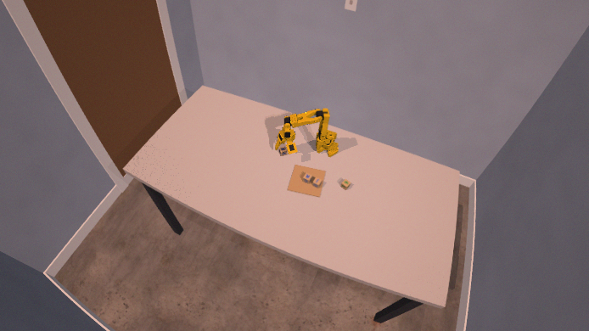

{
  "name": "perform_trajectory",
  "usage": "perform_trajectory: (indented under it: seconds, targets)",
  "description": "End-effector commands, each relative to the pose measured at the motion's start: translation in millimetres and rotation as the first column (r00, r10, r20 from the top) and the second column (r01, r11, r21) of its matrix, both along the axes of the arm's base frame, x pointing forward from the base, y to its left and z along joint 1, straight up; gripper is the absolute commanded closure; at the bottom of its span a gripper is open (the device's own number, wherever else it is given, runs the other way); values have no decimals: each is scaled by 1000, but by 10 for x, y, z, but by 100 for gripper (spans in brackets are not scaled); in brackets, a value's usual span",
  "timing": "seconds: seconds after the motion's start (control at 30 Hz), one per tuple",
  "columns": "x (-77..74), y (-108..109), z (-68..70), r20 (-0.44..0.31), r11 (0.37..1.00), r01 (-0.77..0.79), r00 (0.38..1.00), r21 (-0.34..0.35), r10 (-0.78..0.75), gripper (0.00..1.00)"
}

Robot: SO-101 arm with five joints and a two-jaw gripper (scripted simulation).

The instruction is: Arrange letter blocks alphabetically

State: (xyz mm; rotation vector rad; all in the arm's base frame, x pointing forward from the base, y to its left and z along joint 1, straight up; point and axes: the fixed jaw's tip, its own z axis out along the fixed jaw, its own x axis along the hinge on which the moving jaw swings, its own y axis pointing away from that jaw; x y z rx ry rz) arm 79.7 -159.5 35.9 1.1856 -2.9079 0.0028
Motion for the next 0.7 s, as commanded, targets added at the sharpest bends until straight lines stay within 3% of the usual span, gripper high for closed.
perform_trajectory:
  seconds: [0.0, 0.67]
  targets:
    - [47, -69, 21, 31, 998, 1, 1000, -55, 1, 65]
    - [45, -65, -105, 31, 998, 1, 1000, -55, 1, 65]
